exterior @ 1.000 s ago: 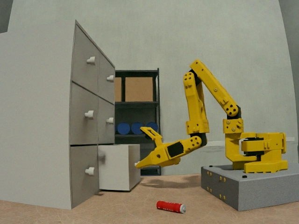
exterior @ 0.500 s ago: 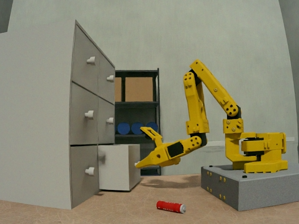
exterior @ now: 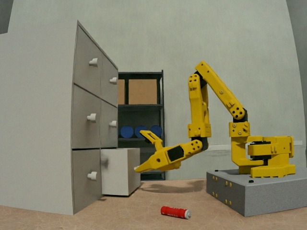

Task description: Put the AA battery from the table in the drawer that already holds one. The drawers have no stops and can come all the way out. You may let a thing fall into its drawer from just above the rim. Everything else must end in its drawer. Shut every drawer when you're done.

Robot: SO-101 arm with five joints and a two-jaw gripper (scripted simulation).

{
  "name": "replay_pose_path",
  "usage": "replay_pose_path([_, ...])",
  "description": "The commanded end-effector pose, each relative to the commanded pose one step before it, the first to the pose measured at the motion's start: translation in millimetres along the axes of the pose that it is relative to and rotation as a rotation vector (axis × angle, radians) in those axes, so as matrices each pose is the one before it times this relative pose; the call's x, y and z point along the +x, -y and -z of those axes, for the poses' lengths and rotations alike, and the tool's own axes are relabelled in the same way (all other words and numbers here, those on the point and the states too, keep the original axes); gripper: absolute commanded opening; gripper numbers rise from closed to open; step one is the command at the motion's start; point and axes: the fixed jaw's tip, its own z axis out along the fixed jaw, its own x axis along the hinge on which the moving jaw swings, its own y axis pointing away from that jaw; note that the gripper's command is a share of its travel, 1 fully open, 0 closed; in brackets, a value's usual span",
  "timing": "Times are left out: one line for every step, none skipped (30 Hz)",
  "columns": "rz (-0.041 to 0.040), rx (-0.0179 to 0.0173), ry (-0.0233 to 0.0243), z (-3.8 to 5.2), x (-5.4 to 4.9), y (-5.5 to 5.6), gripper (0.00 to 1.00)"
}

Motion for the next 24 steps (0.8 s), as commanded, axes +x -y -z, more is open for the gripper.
replay_pose_path([0.00567, 0.00118, 0.00824, -5.155, -3.57, 0.26, 0.0])
replay_pose_path([0.0, 0.0, 0.00001, 0.0, 0.0, 0.0, 0.0])
replay_pose_path([0.0, 0.0, -0.00001, 0.0, 0.0, 0.0, 0.0])
replay_pose_path([0.0, 0.0, 0.0, 0.0, 0.0, 0.0, 0.0])
replay_pose_path([0.0, 0.0, 0.0, 0.0, 0.0, 0.0, 0.0])
replay_pose_path([0.00061, -0.00166, 0.0, -1.054, -0.34, -0.49, 0.0])
replay_pose_path([0.00062, -0.00165, -0.00001, -1.05, -0.34, -0.49, 0.0])
replay_pose_path([0.00061, -0.00166, 0.0, -1.048, -0.35, -0.49, 0.0])
replay_pose_path([0.00062, -0.00165, -0.00001, -1.044, -0.36, -0.49, 0.0])
replay_pose_path([0.00061, -0.00166, 0.0, -1.041, -0.37, -0.5, 0.0])
replay_pose_path([0.00062, -0.00165, -0.00001, -1.037, -0.37, -0.5, 0.0])
replay_pose_path([0.00061, -0.00166, 0.0, -1.034, -0.38, -0.5, 0.0])
replay_pose_path([0.00062, -0.00165, -0.00001, -1.03, -0.38, -0.5, 0.0])
replay_pose_path([0.00061, -0.00166, 0.0, -1.027, -0.39, -0.5, 0.0])
replay_pose_path([0.00062, -0.00165, -0.00001, -1.023, -0.4, -0.51, 0.0])
replay_pose_path([0.00061, -0.00166, 0.0, -1.019, -0.41, -0.51, 0.0])
replay_pose_path([0.00062, -0.00165, -0.00001, -1.015, -0.41, -0.51, 0.0])
replay_pose_path([0.0, 0.0, 0.00001, 0.0, 0.0, 0.0, 0.0])
replay_pose_path([0.0, 0.0, -0.00001, 0.0, 0.0, 0.0, 0.0])
replay_pose_path([0.0, 0.0, 0.00001, 0.0, 0.0, 0.0, 0.0])
replay_pose_path([0.0, 0.0, 0.0, 0.0, 0.0, 0.0, 0.0])
replay_pose_path([0.0, 0.0, 0.0, 0.0, 0.0, 0.0, 0.0])
replay_pose_path([0.00054, -0.00144, -0.00001, -1.015, -0.33, -0.44, 0.0])
replay_pose_path([0.00053, -0.00144, 0.0, -1.012, -0.34, -0.45, 0.0])
